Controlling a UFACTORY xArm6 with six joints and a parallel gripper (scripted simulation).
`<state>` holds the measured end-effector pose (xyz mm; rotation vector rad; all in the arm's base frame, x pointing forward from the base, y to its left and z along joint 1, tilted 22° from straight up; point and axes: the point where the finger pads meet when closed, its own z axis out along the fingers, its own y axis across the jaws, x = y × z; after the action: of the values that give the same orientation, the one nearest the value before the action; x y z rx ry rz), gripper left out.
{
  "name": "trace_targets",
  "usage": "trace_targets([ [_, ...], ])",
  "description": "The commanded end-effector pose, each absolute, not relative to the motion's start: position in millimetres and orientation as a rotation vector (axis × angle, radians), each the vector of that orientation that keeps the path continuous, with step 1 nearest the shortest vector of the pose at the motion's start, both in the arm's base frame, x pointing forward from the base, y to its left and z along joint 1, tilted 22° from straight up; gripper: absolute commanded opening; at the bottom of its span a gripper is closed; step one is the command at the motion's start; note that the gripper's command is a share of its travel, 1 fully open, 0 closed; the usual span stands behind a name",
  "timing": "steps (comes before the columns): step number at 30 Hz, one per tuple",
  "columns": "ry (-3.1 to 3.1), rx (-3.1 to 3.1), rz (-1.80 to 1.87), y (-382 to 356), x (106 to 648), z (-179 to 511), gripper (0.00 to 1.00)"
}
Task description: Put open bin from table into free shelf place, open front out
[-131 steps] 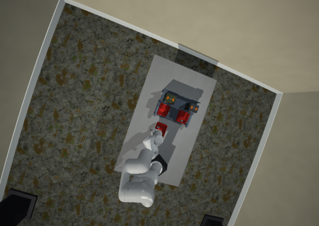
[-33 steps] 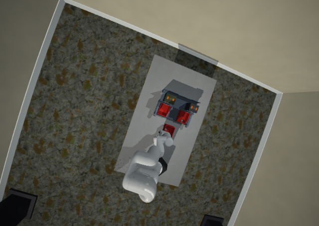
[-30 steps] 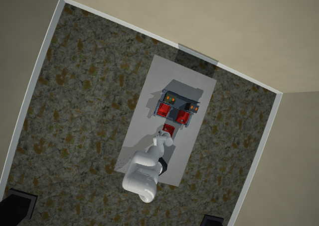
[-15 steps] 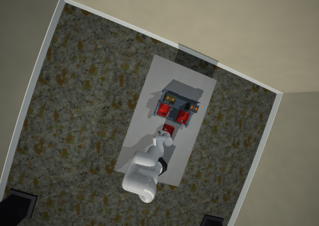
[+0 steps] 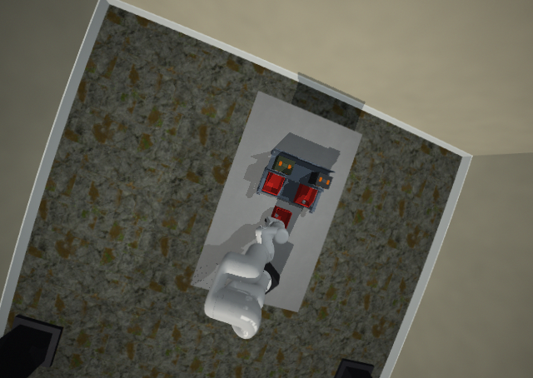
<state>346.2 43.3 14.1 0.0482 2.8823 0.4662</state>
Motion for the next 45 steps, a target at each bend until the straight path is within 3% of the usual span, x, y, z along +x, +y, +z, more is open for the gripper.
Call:
trace_targets([
  [1, 2.88, 0.048, 0.465, 43.1, 356.9, 17.2, 0.0],
  [45, 2.88, 0.048, 0.465, 42.7, 392.9, 26.0, 0.0],
])
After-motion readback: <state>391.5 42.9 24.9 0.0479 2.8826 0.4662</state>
